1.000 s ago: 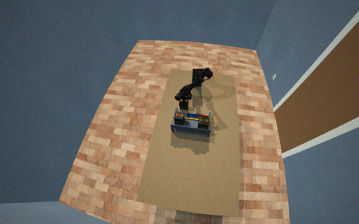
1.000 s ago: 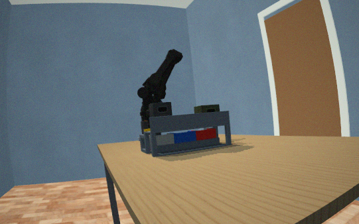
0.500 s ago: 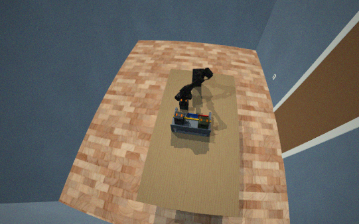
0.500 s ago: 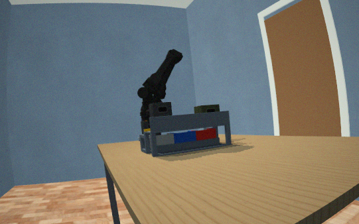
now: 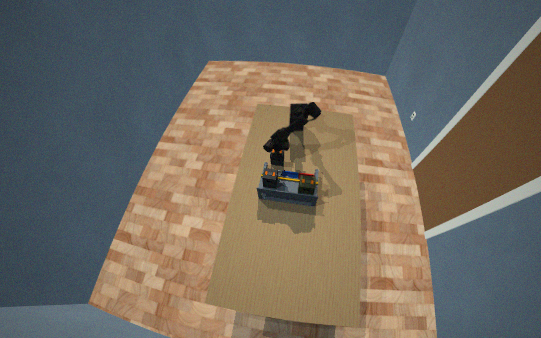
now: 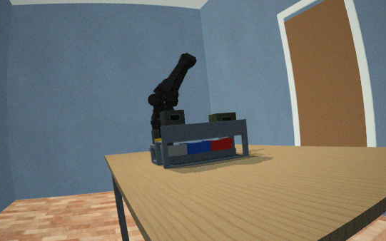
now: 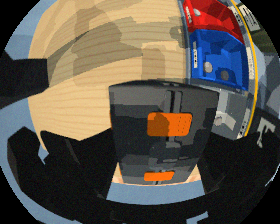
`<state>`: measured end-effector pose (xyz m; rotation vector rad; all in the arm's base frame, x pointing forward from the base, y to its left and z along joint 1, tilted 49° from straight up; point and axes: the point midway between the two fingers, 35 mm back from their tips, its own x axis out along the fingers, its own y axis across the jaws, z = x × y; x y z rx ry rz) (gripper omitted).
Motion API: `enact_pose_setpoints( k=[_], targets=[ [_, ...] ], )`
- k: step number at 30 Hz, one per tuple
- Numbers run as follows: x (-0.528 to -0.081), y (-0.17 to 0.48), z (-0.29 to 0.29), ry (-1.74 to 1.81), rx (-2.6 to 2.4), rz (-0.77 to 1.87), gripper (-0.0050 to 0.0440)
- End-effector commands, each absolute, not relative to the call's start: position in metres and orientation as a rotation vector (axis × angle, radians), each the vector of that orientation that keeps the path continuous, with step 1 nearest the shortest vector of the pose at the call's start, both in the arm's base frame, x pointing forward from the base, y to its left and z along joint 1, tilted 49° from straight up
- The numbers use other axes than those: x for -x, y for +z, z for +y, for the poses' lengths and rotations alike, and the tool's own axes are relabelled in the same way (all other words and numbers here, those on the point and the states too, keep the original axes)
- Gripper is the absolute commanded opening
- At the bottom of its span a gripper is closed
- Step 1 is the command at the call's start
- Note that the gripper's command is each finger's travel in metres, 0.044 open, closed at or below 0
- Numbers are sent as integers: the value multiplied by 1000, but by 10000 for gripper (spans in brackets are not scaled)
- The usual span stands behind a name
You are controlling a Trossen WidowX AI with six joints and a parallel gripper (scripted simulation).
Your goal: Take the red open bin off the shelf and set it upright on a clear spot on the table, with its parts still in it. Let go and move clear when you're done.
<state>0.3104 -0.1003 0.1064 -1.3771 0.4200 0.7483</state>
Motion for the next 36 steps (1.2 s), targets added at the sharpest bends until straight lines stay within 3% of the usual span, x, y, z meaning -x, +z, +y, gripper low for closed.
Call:
enact_pose_setpoints(
  k=[1,36],
  targets=[
    [-310,122,-108,699,1404,415,0],
    [-310,122,-108,699,1404,415,0]
  ],
)
